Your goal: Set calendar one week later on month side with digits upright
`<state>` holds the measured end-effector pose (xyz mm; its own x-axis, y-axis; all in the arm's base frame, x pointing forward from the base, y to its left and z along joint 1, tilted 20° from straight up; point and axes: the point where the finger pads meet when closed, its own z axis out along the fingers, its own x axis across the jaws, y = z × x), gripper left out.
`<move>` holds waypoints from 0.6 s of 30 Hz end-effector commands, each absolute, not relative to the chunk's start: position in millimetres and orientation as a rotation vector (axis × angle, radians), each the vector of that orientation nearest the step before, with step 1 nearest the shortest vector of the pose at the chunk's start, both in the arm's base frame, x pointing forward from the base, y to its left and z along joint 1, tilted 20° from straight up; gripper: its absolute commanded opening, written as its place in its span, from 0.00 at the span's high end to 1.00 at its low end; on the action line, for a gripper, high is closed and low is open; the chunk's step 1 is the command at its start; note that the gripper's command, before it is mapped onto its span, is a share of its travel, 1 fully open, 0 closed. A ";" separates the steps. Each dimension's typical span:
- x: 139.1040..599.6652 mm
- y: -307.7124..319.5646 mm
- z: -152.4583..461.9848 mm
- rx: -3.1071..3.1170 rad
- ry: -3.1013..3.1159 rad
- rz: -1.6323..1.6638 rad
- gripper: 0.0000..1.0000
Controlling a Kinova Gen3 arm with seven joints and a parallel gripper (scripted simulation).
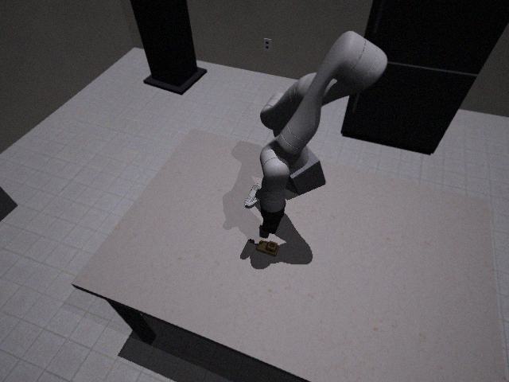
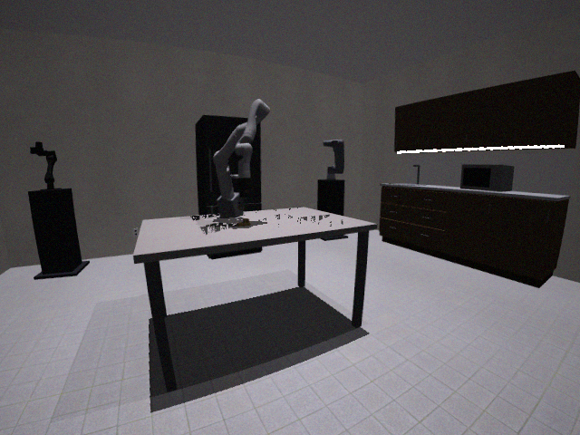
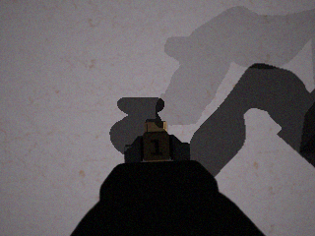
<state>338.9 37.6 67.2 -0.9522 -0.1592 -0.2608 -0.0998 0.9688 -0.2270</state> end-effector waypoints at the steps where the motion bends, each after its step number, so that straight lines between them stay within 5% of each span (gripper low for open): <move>1: 339.5 32.6 62.5 -0.177 2.843 -0.313 0.43; 18: 348.9 26.9 32.9 -0.177 2.843 -0.313 0.43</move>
